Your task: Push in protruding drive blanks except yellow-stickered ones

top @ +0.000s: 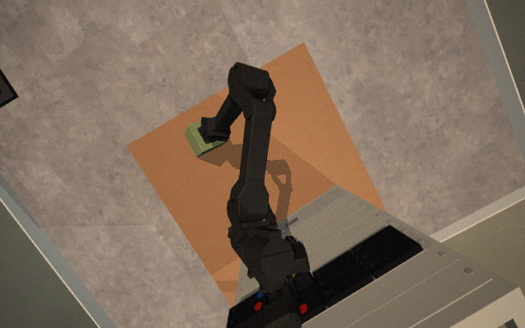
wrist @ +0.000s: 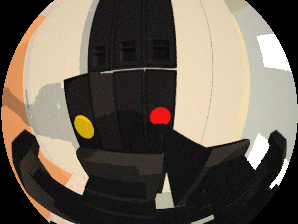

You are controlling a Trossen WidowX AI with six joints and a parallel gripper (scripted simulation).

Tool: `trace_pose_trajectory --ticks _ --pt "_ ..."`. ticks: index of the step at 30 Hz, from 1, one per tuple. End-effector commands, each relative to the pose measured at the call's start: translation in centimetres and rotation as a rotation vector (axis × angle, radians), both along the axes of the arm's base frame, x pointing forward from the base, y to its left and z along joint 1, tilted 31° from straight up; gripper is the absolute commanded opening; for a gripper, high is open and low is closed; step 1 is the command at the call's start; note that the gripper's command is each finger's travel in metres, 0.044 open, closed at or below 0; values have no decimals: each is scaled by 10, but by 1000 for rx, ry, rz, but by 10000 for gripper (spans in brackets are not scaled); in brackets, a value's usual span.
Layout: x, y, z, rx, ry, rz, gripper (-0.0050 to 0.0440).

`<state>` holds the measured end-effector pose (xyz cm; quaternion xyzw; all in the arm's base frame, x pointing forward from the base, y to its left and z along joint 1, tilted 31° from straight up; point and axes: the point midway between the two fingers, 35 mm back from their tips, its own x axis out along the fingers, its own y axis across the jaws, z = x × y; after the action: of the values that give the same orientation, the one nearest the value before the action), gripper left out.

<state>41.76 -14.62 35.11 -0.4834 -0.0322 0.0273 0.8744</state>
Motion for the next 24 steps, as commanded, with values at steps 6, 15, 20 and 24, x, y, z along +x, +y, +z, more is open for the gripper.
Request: trace_pose_trajectory --ticks 6,15,20,24 --pt "1 2 19 -26 -43 -3 0" --pt "-6 1 19 -26 -43 -3 0" --pt "-21 0 18 -26 -43 -3 0" --pt "-49 -2 16 -26 -43 -3 0"
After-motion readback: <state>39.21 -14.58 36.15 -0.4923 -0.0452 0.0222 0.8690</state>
